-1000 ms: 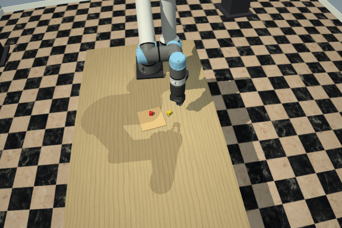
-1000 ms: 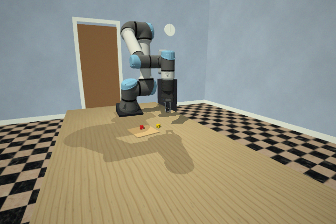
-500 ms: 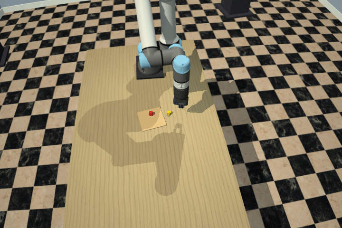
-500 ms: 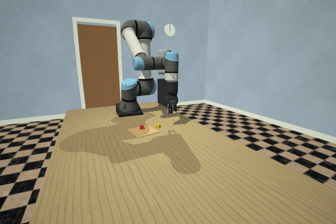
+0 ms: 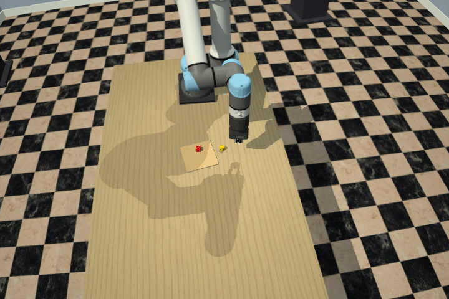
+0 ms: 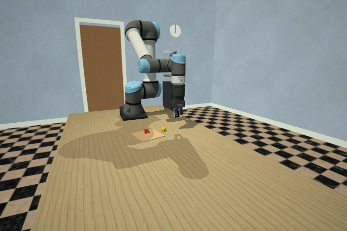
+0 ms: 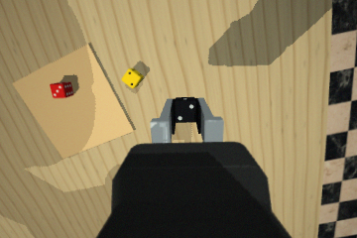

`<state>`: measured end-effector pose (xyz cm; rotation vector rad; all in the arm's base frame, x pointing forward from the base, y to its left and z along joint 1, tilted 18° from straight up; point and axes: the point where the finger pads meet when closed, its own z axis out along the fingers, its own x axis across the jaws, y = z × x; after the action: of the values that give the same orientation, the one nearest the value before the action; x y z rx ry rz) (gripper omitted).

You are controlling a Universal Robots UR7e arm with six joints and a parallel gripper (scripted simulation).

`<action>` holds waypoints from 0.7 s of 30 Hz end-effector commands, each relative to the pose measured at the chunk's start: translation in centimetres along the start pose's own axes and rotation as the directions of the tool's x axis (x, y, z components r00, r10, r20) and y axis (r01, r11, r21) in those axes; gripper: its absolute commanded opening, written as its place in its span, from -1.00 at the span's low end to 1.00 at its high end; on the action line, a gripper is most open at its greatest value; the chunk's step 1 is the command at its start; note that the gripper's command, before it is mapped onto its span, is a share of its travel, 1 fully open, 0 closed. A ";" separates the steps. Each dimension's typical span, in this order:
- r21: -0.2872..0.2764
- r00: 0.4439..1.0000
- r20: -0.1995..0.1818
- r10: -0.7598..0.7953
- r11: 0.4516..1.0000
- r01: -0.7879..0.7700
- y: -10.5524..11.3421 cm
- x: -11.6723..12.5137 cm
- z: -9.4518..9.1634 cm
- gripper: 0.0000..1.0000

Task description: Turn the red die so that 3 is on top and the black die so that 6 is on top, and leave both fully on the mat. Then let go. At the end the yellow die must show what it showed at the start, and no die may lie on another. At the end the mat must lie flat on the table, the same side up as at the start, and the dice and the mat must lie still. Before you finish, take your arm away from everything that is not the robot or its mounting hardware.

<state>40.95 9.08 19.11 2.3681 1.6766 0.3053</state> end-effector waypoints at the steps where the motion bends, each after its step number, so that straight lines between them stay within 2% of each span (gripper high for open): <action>1: -0.006 1.000 -0.001 -0.007 1.000 0.006 0.3 0.1 -0.1 -0.19; 12: -0.041 1.000 0.000 -0.007 0.999 0.007 0.2 0.1 -0.1 -0.19; 21: -0.153 1.000 -0.001 -0.007 0.988 0.007 0.1 0.1 -0.1 -0.19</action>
<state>41.21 9.08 19.25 2.3041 1.6405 0.3648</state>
